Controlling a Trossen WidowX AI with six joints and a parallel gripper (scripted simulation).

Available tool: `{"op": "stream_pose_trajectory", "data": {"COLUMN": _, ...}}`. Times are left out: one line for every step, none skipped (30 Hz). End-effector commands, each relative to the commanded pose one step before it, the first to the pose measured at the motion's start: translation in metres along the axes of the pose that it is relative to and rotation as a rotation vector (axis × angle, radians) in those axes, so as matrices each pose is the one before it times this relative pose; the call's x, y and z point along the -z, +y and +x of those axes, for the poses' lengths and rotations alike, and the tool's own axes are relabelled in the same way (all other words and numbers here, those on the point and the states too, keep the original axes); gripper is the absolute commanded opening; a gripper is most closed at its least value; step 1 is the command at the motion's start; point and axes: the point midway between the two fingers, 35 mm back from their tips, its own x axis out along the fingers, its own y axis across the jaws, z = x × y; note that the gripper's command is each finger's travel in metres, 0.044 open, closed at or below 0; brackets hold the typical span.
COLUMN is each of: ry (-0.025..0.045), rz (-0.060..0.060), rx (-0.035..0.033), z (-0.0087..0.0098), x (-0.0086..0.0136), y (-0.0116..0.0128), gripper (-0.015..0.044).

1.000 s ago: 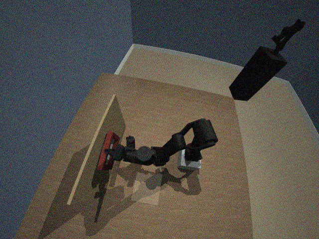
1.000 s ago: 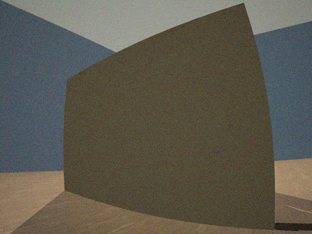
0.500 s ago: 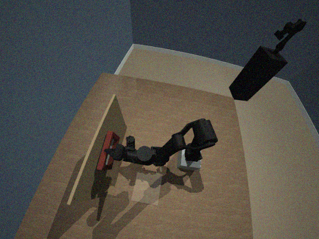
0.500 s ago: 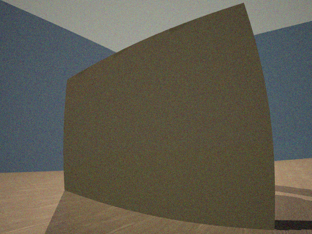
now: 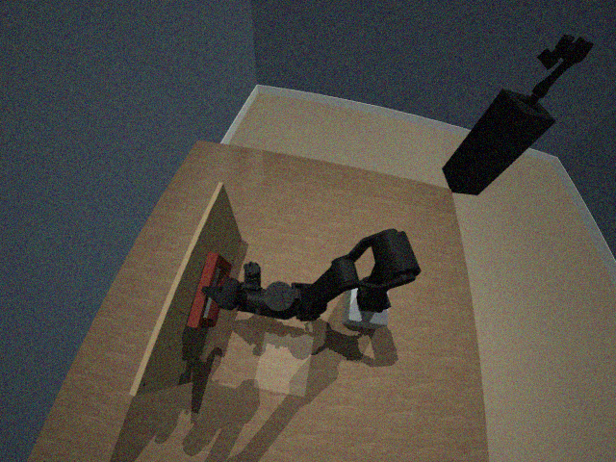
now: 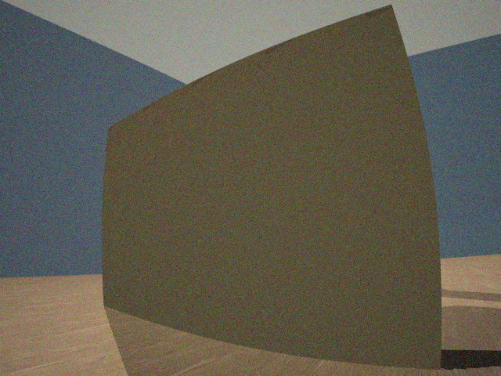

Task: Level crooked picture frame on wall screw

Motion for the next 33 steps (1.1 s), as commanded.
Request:
{"op": "stream_pose_trajectory", "data": {"ry": 0.00222, "rz": 0.009, "rx": -0.01214, "z": 0.00005, "x": -0.00043, "y": 0.00434, "gripper": 0.0}}
{"op": "stream_pose_trajectory", "data": {"ry": 0.0, "rz": 0.0, "rx": 0.0, "z": 0.0, "x": -0.00016, "y": 0.00012, "gripper": 0.0}}
{"op": "stream_pose_trajectory", "data": {"ry": 0.0, "rz": 0.0, "rx": 0.0, "z": 0.0, "x": -0.00012, "y": 0.00004, "gripper": 0.0}}
{"op": "stream_pose_trajectory", "data": {"ry": 0.0, "rz": 0.0, "rx": 0.0, "z": 0.0, "x": -0.0001, "y": 0.00001, "gripper": 0.0}}
{"op": "stream_pose_trajectory", "data": {"ry": 0.0, "rz": 0.0, "rx": 0.0, "z": 0.0, "x": -0.0001, "y": -0.00002, "gripper": 0.0}}
{"op": "stream_pose_trajectory", "data": {"ry": 0.0, "rz": 0.0, "rx": 0.0, "z": 0.0, "x": -0.00002, "y": -0.00008, "gripper": 0.0}}
{"op": "stream_pose_trajectory", "data": {"ry": 0.0, "rz": 0.0, "rx": 0.0, "z": 0.0, "x": -0.00004, "y": -0.00018, "gripper": 0.0}}
{"op": "stream_pose_trajectory", "data": {"ry": 0.0, "rz": 0.0, "rx": 0.0, "z": 0.0, "x": -0.00007, "y": -0.00027, "gripper": 0.0}}
{"op": "stream_pose_trajectory", "data": {"ry": 0.0, "rz": 0.0, "rx": 0.0, "z": 0.0, "x": -0.00016, "y": -0.00024, "gripper": 0.0}}
{"op": "stream_pose_trajectory", "data": {"ry": 0.0, "rz": 0.0, "rx": 0.0, "z": 0.0, "x": -0.00006, "y": 0.00007, "gripper": 0.0}}
{"op": "stream_pose_trajectory", "data": {"ry": 0.0, "rz": 0.0, "rx": 0.0, "z": 0.0, "x": -0.00018, "y": 0.00002, "gripper": 0.0}}
{"op": "stream_pose_trajectory", "data": {"ry": 0.0, "rz": 0.0, "rx": 0.0, "z": 0.0, "x": -0.00026, "y": 0.00004, "gripper": 0.0}}
{"op": "stream_pose_trajectory", "data": {"ry": 0.0, "rz": 0.0, "rx": 0.0, "z": 0.0, "x": -0.00034, "y": 0.00005, "gripper": 0.0}}
{"op": "stream_pose_trajectory", "data": {"ry": 0.0, "rz": 0.0, "rx": -0.00001, "z": 0.00001, "x": -0.00044, "y": 0.00007, "gripper": 0.0}}
{"op": "stream_pose_trajectory", "data": {"ry": 0.0, "rz": 0.0, "rx": -0.00001, "z": 0.00001, "x": -0.00054, "y": 0.00008, "gripper": 0.0}}
{"op": "stream_pose_trajectory", "data": {"ry": 0.0, "rz": 0.0, "rx": -0.00001, "z": 0.0, "x": -0.00053, "y": 0.00008, "gripper": 0.0}}
{"op": "stream_pose_trajectory", "data": {"ry": 0.0, "rz": 0.0, "rx": -0.00001, "z": 0.0, "x": -0.00054, "y": 0.00008, "gripper": 0.0}}
{"op": "stream_pose_trajectory", "data": {"ry": 0.0, "rz": 0.0, "rx": -0.00001, "z": 0.0, "x": -0.00054, "y": 0.00008, "gripper": 0.0}}
{"op": "stream_pose_trajectory", "data": {"ry": 0.0, "rz": 0.0, "rx": -0.00001, "z": 0.0, "x": -0.00054, "y": 0.00008, "gripper": 0.0}}
{"op": "stream_pose_trajectory", "data": {"ry": 0.0, "rz": 0.0, "rx": 0.0, "z": 0.0, "x": -0.00043, "y": 0.00006, "gripper": 0.0}}
{"op": "stream_pose_trajectory", "data": {"ry": 0.0, "rz": 0.0, "rx": 0.0, "z": 0.0, "x": -0.00026, "y": 0.00004, "gripper": 0.0}}
{"op": "stream_pose_trajectory", "data": {"ry": 0.0, "rz": 0.0, "rx": 0.0, "z": 0.0, "x": -0.00009, "y": 0.00001, "gripper": 0.0}}
{"op": "stream_pose_trajectory", "data": {"ry": 0.0, "rz": 0.0, "rx": 0.0, "z": 0.0, "x": 0.0, "y": 0.0, "gripper": 0.0}}
{"op": "stream_pose_trajectory", "data": {"ry": 0.0, "rz": 0.0, "rx": 0.0, "z": 0.0, "x": 0.0, "y": 0.0, "gripper": 0.0}}
{"op": "stream_pose_trajectory", "data": {"ry": 0.0, "rz": 0.0, "rx": 0.0, "z": 0.0, "x": 0.00002, "y": -0.00005, "gripper": 0.0}}
{"op": "stream_pose_trajectory", "data": {"ry": 0.0, "rz": 0.0, "rx": 0.0, "z": 0.0, "x": 0.00003, "y": -0.00015, "gripper": 0.0}}
{"op": "stream_pose_trajectory", "data": {"ry": 0.0, "rz": 0.0, "rx": 0.0, "z": 0.0, "x": 0.00005, "y": -0.00022, "gripper": 0.0}}
{"op": "stream_pose_trajectory", "data": {"ry": 0.0, "rz": 0.0, "rx": 0.0, "z": 0.0, "x": 0.00013, "y": -0.00019, "gripper": 0.0}}
{"op": "stream_pose_trajectory", "data": {"ry": 0.0, "rz": 0.0, "rx": 0.0, "z": 0.0, "x": 0.00006, "y": 0.00008, "gripper": 0.0}}
{"op": "stream_pose_trajectory", "data": {"ry": 0.0, "rz": 0.0, "rx": 0.0, "z": 0.0, "x": 0.0001, "y": 0.00017, "gripper": 0.0}}
{"op": "stream_pose_trajectory", "data": {"ry": 0.0, "rz": 0.0, "rx": 0.0, "z": 0.0, "x": 0.0001, "y": 0.0, "gripper": 0.0}}
{"op": "stream_pose_trajectory", "data": {"ry": 0.0, "rz": 0.0, "rx": 0.0, "z": 0.0, "x": 0.00008, "y": -0.00009, "gripper": 0.0}}
{"op": "stream_pose_trajectory", "data": {"ry": 0.0, "rz": 0.0, "rx": 0.0, "z": 0.0, "x": 0.00012, "y": -0.00012, "gripper": 0.0}}
